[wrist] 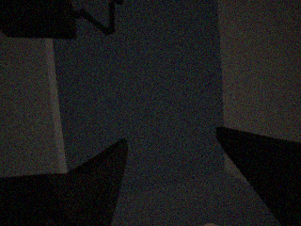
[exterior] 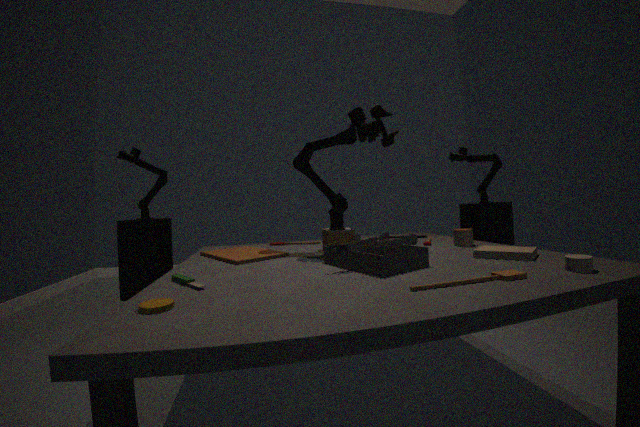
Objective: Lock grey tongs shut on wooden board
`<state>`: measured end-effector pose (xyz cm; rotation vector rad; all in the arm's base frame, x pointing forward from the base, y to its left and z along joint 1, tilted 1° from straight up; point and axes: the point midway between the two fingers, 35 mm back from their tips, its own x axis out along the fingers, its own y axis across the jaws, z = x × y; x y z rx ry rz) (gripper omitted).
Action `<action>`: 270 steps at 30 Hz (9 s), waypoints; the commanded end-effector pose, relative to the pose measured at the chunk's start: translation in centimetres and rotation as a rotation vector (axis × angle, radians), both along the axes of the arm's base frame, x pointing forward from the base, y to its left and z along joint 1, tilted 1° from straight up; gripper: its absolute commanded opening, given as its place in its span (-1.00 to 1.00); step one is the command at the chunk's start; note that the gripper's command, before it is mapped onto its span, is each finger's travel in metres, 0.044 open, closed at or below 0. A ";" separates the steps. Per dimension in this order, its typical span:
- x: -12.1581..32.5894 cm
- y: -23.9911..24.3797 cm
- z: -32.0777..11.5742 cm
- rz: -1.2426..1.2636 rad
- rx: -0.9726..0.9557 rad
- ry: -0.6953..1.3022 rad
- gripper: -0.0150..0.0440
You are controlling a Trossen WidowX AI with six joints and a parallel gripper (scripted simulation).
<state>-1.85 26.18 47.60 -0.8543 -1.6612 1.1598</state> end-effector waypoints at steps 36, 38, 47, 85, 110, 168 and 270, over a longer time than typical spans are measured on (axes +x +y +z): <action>36.6 -3.9 -26.7 -1.060 -1.114 0.465 1.00; 37.9 -6.4 -28.9 -1.097 -1.215 0.511 1.00; 40.0 -18.8 -37.7 -1.136 -1.691 0.761 1.00; 39.2 -21.5 -42.4 -1.109 -1.778 0.814 1.00; 39.4 -21.4 -46.5 -1.108 -1.778 0.814 1.00; 39.4 -21.2 -48.7 -1.109 -1.768 0.811 -0.08; 39.4 -34.8 -39.2 -2.000 -0.052 2.866 -1.00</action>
